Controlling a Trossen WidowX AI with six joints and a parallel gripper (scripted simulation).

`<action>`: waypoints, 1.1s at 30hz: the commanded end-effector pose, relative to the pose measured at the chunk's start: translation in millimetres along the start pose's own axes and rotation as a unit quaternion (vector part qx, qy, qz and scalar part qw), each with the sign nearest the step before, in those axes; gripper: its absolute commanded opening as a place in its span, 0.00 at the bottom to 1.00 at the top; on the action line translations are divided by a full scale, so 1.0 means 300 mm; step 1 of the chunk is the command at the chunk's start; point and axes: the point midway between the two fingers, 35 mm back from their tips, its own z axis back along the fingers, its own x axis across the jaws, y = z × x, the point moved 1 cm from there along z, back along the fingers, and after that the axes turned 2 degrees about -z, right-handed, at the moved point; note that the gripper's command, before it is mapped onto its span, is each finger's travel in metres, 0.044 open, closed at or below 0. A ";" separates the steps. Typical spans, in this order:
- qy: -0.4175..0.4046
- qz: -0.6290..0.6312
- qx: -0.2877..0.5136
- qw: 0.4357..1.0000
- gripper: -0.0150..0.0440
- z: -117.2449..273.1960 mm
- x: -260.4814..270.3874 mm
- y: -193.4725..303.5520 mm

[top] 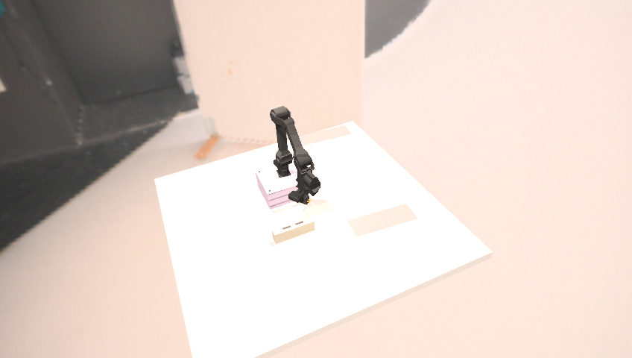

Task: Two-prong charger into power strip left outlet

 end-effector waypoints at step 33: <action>-0.004 -0.161 -0.005 0.987 0.25 -0.052 -0.154 0.034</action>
